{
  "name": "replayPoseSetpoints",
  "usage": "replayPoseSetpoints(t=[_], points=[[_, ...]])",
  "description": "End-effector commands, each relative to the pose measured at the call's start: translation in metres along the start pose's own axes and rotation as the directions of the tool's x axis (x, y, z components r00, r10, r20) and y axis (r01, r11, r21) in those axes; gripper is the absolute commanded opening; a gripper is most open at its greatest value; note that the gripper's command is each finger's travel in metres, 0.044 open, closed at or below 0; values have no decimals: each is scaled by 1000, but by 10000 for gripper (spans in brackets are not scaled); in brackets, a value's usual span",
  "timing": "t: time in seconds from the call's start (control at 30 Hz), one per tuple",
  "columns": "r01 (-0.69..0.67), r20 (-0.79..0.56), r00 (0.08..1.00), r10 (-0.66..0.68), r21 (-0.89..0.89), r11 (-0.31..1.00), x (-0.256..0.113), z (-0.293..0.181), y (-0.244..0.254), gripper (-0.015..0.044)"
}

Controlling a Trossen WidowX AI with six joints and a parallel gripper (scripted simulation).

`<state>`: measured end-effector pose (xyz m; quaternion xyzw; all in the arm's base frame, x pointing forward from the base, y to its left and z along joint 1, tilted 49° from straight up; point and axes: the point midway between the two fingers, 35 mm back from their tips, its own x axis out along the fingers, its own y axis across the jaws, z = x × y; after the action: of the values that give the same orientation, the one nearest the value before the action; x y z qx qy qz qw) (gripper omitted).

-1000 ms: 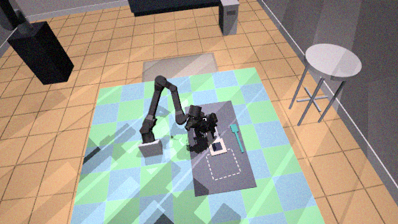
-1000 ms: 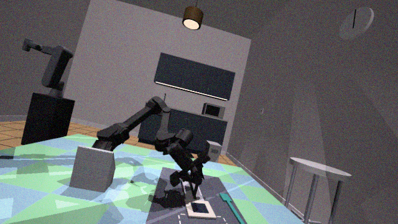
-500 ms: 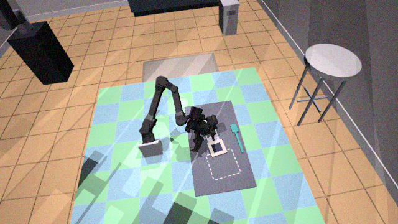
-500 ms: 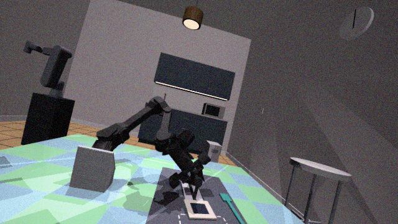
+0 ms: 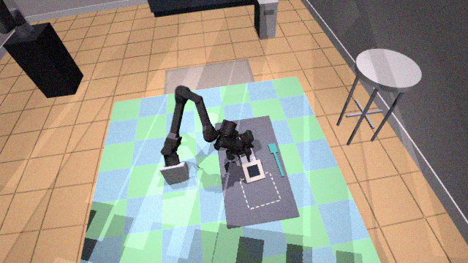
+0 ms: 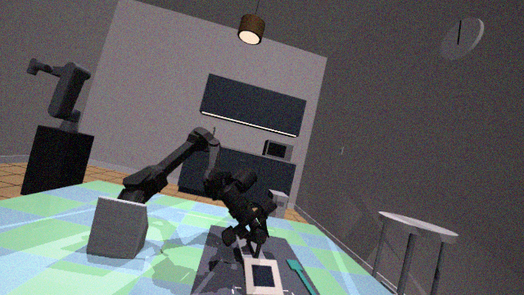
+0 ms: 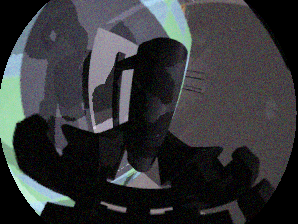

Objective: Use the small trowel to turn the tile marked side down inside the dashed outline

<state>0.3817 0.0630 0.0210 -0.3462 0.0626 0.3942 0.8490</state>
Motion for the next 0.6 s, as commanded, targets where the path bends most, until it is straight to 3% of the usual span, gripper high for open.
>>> replayPoseSetpoints(t=[0.0, 0.57], points=[[17, -3, 1000, -17, -10, 1000, -7, -7, -12, 0], [18, -4, 1000, -18, -12, 1000, -18, -40, -25, 0]])
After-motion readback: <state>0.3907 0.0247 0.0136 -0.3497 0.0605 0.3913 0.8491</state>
